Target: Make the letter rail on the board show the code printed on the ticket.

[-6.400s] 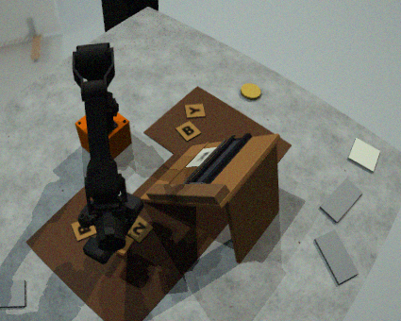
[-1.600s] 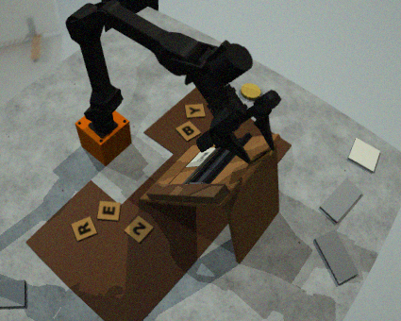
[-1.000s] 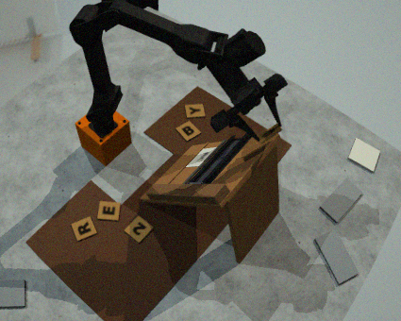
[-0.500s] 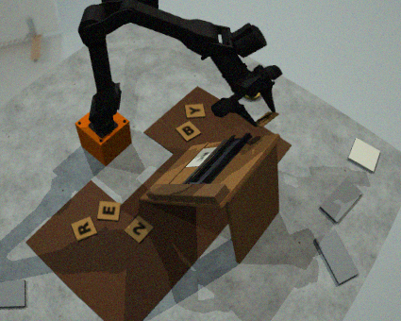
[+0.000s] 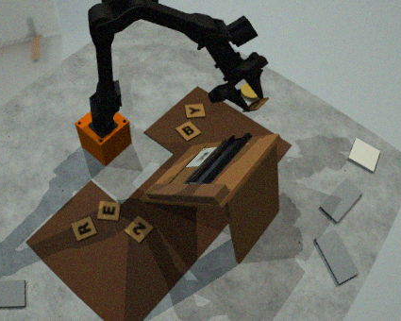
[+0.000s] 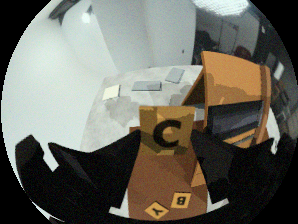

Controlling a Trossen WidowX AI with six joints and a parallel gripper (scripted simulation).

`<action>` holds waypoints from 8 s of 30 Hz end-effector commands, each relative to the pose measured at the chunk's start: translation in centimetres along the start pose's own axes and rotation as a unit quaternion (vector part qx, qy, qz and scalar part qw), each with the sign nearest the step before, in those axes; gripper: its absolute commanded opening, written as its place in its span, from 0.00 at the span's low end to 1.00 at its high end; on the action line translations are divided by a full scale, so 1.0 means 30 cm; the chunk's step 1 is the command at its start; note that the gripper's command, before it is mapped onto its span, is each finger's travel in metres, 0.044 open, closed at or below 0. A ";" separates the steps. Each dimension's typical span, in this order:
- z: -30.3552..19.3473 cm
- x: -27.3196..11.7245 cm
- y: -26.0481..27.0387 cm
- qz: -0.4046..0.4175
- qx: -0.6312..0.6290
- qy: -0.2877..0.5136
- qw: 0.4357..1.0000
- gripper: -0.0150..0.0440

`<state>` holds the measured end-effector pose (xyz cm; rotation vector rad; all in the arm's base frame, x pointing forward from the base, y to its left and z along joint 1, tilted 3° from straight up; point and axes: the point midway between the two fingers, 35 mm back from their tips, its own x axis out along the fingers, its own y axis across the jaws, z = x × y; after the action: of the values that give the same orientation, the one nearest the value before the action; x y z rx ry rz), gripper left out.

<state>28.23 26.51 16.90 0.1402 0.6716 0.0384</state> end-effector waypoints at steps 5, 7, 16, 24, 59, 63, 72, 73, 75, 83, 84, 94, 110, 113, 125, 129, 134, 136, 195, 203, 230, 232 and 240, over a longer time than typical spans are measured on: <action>-0.081 -0.029 0.041 0.002 -0.057 0.005 0.998 0.25; -0.081 -0.029 0.041 0.002 -0.057 0.005 0.998 0.25; -0.080 0.133 0.041 0.002 -0.058 0.003 0.998 0.25; -0.077 0.133 0.041 0.002 -0.058 0.003 0.998 0.25; -0.073 0.131 -0.004 0.002 -0.058 0.003 0.998 0.25; -0.071 0.131 -0.011 0.002 -0.058 0.003 0.998 0.25; -0.069 0.131 -0.026 0.002 -0.058 0.003 0.998 0.25; -0.068 0.131 -0.027 0.001 -0.058 0.003 0.998 0.25; -0.068 0.131 -0.031 0.001 -0.058 0.003 0.998 0.25; -0.067 0.132 -0.044 0.001 -0.059 0.003 0.998 0.25; -0.067 0.132 -0.046 0.001 -0.059 0.003 0.998 0.25; -0.065 0.133 -0.062 0.001 -0.059 0.003 0.998 0.25; -0.063 0.133 -0.089 0.001 -0.059 0.003 0.998 0.25; -0.062 0.133 -0.094 0.001 -0.059 0.003 0.998 0.25; -0.060 0.134 -0.114 0.001 -0.059 0.003 0.998 0.25; -0.059 0.134 -0.120 0.001 -0.059 0.003 0.998 0.25; -0.058 0.134 -0.129 0.001 -0.059 0.003 0.998 0.25; -0.057 0.134 -0.132 0.001 -0.059 0.003 0.998 0.25; -0.046 0.136 -0.230 0.000 -0.061 0.002 0.998 0.25; -0.044 0.136 -0.243 0.000 -0.061 0.002 0.998 0.25; -0.039 0.137 -0.288 -0.001 -0.061 0.002 0.998 0.25; -0.038 0.137 -0.292 -0.001 -0.061 0.002 0.998 0.25; -0.036 0.137 -0.305 -0.001 -0.061 0.002 0.998 0.25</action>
<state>30.65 18.04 12.14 0.0219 0.6746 0.0714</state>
